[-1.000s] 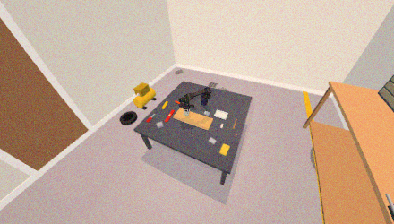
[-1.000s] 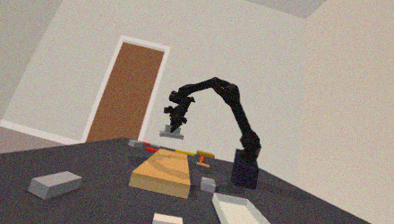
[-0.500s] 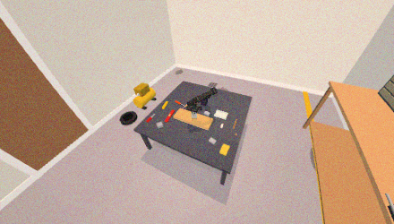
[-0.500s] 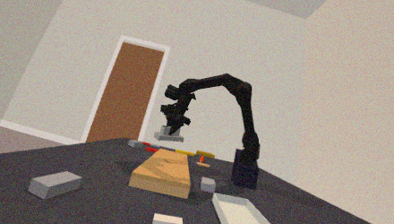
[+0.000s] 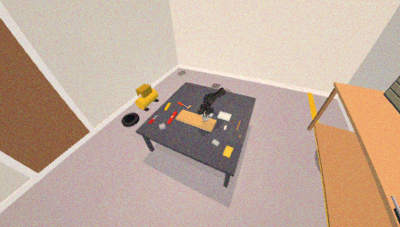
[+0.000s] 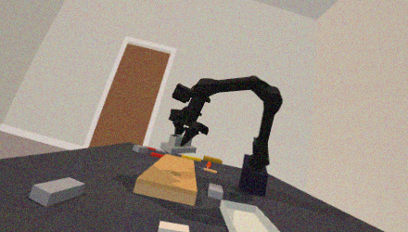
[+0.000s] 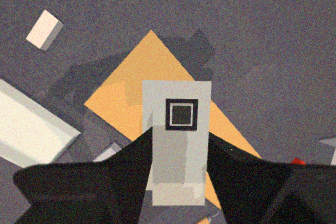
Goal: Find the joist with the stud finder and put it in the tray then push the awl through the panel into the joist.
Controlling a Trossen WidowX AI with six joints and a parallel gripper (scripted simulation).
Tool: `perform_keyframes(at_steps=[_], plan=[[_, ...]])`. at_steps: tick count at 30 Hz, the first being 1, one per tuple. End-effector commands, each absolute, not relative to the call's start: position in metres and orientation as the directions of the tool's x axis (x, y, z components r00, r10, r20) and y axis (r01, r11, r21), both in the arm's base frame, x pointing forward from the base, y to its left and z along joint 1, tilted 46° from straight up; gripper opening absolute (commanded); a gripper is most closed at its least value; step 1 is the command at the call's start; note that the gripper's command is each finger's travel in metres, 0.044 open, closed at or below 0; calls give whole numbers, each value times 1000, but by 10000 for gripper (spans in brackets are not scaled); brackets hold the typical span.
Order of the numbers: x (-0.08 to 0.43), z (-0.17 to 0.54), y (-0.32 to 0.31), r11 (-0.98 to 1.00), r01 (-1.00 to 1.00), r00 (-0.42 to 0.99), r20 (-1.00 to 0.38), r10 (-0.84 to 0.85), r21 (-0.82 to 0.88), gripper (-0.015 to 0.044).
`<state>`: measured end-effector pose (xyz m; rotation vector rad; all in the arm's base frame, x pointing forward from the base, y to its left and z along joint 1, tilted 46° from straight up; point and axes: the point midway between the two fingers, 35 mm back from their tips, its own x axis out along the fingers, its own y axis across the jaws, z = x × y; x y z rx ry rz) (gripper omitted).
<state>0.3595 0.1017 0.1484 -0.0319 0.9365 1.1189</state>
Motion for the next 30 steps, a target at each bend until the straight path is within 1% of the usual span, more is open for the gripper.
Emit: perform_keyframes(at_steps=[1,16,30], plan=[[349,164,112,449,-809,120,-641,758,379,0],[282,210,166,279,-925,73,-598,798,259,0],[209,239,197,102,-985,10,-546,838,139,0]])
